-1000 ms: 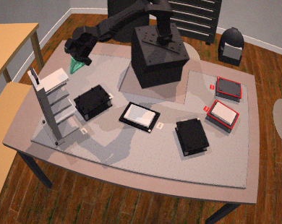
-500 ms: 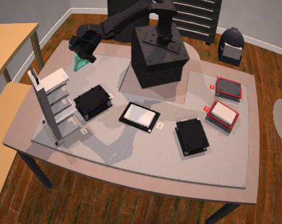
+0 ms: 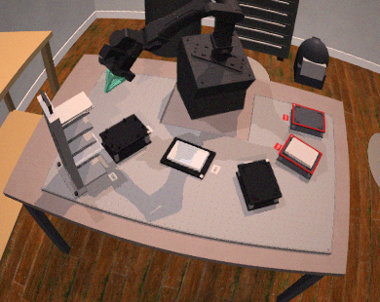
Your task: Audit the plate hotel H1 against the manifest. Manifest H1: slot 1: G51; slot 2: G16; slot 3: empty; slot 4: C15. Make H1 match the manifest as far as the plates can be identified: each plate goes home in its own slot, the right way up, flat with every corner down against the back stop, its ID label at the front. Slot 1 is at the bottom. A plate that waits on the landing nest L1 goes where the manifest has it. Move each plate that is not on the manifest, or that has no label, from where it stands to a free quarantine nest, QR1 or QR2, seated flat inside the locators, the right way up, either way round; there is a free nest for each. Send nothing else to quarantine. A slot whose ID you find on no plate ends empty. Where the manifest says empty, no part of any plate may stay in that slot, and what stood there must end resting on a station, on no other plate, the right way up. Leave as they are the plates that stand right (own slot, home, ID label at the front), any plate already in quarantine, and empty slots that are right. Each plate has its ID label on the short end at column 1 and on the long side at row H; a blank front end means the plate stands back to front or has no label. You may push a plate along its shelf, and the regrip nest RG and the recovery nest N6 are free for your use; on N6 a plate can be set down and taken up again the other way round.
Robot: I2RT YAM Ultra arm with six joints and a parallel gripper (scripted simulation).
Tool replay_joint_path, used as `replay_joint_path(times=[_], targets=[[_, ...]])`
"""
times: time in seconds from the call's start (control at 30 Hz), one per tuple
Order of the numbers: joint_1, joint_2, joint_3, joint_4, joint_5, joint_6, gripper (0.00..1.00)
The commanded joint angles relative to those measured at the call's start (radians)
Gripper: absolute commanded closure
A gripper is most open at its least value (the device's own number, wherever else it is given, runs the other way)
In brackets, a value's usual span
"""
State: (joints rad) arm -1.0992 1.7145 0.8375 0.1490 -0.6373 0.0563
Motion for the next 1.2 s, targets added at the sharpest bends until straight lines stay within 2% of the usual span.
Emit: replay_joint_path(times=[0.0, 0.83, 1.03, 1.17], targets=[[-0.018, -0.028, -0.007, 0.018, -0.008, -0.007, 1.0], [-0.074, -0.135, -0.145, 0.018, -0.05, -0.055, 1.0], [-0.076, -0.137, -0.147, 0.017, -0.051, -0.056, 1.0], [-0.058, -0.111, -0.171, 0.077, -0.038, -0.041, 1.0]])
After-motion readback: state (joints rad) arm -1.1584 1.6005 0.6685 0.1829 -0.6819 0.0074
